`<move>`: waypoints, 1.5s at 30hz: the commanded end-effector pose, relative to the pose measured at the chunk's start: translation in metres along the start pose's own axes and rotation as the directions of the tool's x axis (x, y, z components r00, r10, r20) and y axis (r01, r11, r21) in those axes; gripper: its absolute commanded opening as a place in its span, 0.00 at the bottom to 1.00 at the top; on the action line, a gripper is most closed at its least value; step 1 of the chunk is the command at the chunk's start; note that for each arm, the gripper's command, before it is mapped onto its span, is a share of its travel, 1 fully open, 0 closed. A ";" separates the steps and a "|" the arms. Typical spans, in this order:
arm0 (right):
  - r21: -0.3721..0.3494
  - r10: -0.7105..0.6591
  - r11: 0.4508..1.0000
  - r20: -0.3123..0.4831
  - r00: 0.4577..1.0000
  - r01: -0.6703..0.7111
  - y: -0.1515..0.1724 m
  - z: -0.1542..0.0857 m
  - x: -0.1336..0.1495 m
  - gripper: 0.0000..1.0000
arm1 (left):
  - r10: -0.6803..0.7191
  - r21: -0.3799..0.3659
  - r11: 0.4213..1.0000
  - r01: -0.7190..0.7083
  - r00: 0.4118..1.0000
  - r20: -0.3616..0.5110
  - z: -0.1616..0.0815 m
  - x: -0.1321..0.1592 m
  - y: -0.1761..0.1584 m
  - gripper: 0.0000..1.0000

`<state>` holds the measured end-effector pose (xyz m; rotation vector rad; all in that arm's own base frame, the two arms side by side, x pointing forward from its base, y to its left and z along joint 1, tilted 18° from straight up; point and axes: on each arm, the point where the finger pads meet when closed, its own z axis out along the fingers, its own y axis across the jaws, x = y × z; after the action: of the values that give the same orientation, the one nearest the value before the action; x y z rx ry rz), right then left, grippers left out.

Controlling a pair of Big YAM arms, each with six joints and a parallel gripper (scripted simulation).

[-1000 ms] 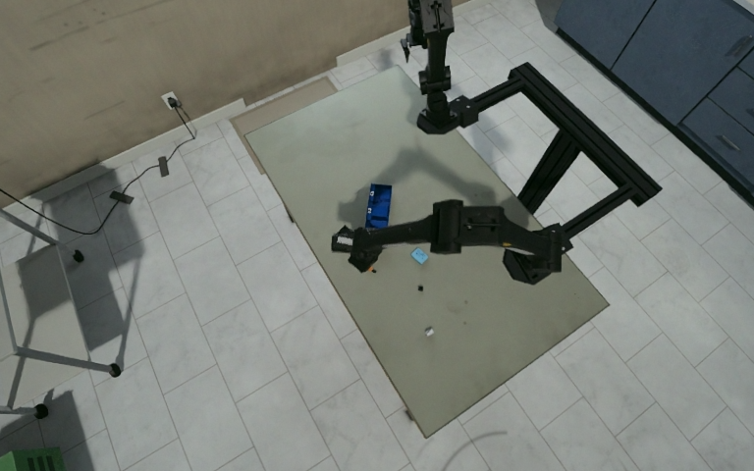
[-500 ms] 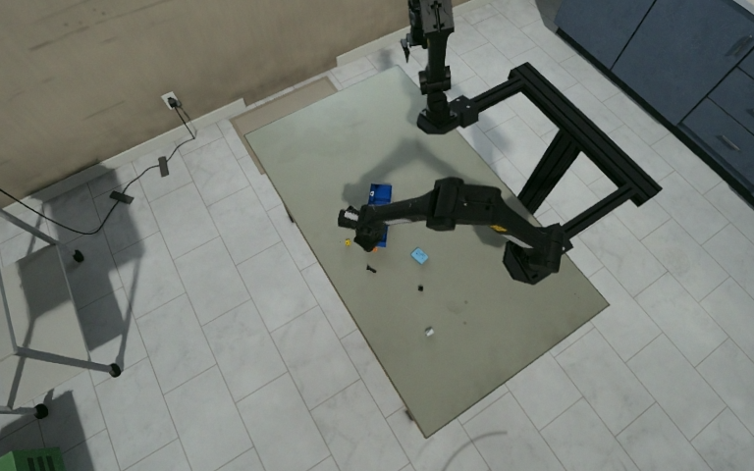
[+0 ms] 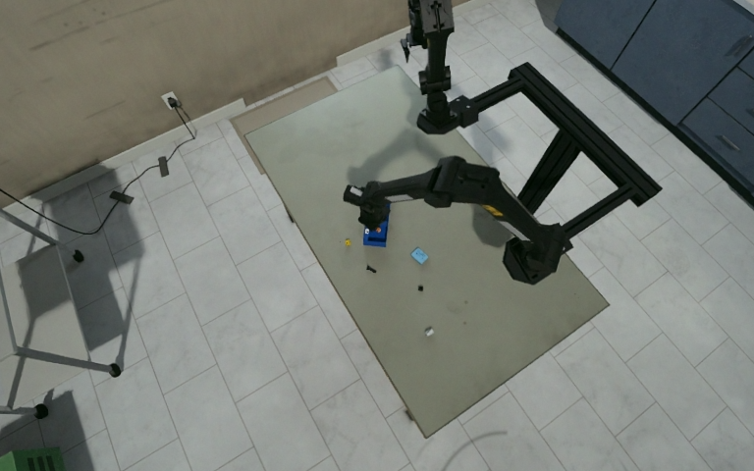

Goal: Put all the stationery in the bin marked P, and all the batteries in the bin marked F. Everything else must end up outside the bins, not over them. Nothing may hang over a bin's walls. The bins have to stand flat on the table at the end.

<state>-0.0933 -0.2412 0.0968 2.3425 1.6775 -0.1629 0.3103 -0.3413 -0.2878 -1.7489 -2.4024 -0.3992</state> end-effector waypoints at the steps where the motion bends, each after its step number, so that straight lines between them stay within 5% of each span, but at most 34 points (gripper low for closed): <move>1: 0.006 0.015 1.000 0.036 0.999 -0.015 -0.004 -0.016 -0.024 1.00 | -0.020 -0.005 1.000 0.020 1.000 0.011 -0.003 -0.025 -0.019 0.09; 14: 0.006 0.015 1.000 0.036 0.999 -0.015 -0.004 -0.016 -0.024 1.00 | -0.021 -0.004 1.000 0.021 1.000 0.013 -0.003 -0.058 -0.078 0.09; 18: 0.006 0.015 1.000 0.036 0.999 -0.015 -0.004 -0.016 -0.024 1.00 | 0.200 -0.006 0.980 -0.200 0.980 0.012 -0.003 -0.070 -0.100 0.09; 23: 0.006 0.015 1.000 0.036 0.999 -0.015 -0.004 -0.016 -0.024 1.00 | 0.289 -0.007 0.957 -0.289 0.957 0.012 -0.003 -0.079 -0.116 0.09; 30: 0.006 0.015 1.000 0.036 0.999 -0.015 -0.004 -0.016 -0.024 1.00 | 0.528 -0.010 0.849 -0.528 0.849 0.009 -0.003 -0.098 -0.150 0.09; 34: 0.006 0.015 1.000 0.036 0.999 -0.015 -0.004 -0.016 -0.024 1.00 | 0.625 -0.021 0.781 -0.625 0.780 0.019 -0.022 -0.108 -0.132 0.09; 40: 0.006 0.015 1.000 0.036 0.999 -0.015 -0.004 -0.016 -0.024 1.00 | 0.714 -0.017 0.700 -0.714 0.700 0.010 -0.009 -0.099 -0.133 0.09; 45: 0.006 0.015 1.000 0.036 0.999 -0.015 -0.004 -0.016 -0.024 1.00 | 0.823 -0.029 0.568 -0.822 0.568 0.019 -0.004 -0.102 -0.143 0.09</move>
<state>-0.0933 -0.2412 0.0968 2.3425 1.6775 -0.1629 0.2041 -0.4576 -0.3275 -2.5000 -1.4347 -0.2795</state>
